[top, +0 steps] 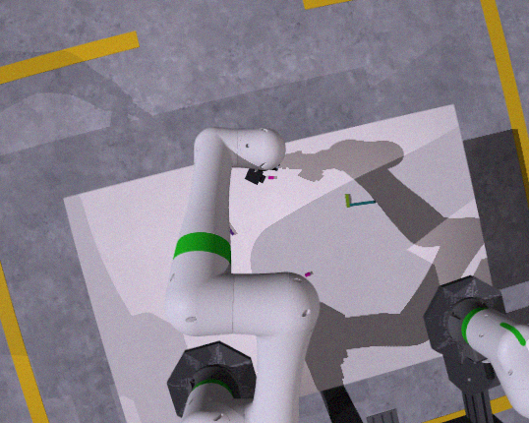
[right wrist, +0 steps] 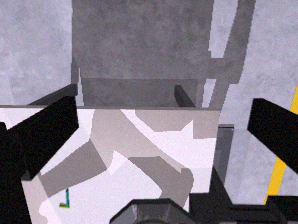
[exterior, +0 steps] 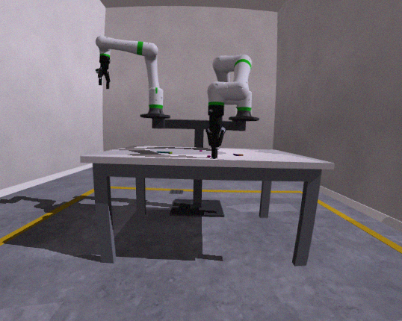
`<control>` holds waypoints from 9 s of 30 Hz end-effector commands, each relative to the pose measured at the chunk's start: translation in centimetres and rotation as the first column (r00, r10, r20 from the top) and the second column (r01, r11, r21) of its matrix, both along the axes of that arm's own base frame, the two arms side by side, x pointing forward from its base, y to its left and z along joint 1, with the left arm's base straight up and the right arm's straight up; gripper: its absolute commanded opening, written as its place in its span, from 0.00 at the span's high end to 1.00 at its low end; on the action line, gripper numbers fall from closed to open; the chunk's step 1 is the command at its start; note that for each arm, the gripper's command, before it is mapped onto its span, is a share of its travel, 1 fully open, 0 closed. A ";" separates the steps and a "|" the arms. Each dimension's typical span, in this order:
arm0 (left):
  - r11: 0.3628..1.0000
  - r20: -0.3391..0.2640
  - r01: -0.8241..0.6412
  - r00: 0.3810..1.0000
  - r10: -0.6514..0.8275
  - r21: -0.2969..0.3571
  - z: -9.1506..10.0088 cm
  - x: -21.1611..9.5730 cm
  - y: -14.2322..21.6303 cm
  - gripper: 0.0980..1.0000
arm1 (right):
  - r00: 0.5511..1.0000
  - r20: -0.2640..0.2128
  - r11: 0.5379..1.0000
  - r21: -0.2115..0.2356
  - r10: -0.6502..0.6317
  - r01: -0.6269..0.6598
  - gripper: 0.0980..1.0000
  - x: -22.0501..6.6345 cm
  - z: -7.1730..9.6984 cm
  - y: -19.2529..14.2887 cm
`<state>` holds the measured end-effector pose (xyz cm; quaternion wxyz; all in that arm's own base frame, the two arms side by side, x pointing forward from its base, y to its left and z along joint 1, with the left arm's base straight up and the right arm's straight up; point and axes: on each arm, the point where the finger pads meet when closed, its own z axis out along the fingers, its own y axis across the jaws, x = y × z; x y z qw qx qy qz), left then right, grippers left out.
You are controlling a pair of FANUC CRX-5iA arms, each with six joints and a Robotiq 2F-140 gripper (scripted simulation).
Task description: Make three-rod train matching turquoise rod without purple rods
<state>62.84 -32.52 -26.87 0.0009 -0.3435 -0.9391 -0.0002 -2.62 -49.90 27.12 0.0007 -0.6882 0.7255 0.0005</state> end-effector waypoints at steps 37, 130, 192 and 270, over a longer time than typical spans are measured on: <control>1.000 0.002 0.000 1.000 0.000 -0.001 4.1 0.1 0.0 0.97 | 1.000 0.000 1.000 -0.002 0.000 0.000 0.00 0.0 0.1 0.0; 0.721 0.002 0.693 0.721 -0.693 -0.001 1.4 -21.2 0.8 0.97 | 1.000 0.000 1.000 -0.002 0.000 0.000 0.00 0.0 0.1 0.0; 0.721 0.002 0.693 0.721 -0.693 -0.001 1.2 -21.2 0.8 0.97 | 1.000 0.000 1.000 -0.002 0.000 0.000 0.00 0.0 0.1 0.0; 0.721 0.002 0.693 0.721 -0.693 -0.001 0.1 -21.2 0.8 0.95 | 1.000 0.000 1.000 -0.002 0.000 0.000 0.00 0.0 0.1 0.0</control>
